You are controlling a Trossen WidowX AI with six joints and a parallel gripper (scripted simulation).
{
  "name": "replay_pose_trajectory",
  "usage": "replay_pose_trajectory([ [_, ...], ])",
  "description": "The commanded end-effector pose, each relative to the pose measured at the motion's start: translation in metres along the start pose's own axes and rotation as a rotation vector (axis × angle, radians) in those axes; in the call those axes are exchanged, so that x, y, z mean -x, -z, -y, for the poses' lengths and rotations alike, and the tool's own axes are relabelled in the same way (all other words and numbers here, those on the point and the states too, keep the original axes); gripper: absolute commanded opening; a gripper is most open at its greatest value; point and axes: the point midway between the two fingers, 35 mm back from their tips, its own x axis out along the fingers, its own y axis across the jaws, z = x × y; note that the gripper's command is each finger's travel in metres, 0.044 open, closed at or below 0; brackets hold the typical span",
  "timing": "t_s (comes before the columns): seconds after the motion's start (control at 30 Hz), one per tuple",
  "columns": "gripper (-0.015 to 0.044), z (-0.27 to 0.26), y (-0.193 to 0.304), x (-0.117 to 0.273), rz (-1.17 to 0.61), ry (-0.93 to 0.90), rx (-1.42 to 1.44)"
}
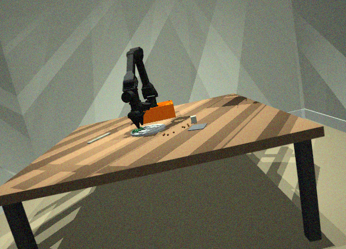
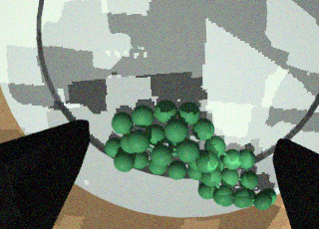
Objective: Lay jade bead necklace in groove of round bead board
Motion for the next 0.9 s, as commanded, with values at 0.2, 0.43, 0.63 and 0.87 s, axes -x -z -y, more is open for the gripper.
replay_pose_trajectory([
  [0.2, 0.038, -0.0033, -0.0007, -0.0134, 0.003, -0.013, 0.007],
  [0.43, 0.0249, -0.0024, -0.0003, -0.0109, 0.001, -0.008, 0.002],
  [0.63, 0.0091, -0.0024, -0.0003, -0.0109, 0.001, -0.008, 0.002],
  [0.87, 0.0045, -0.0024, -0.0003, -0.0109, 0.001, -0.008, 0.002],
])
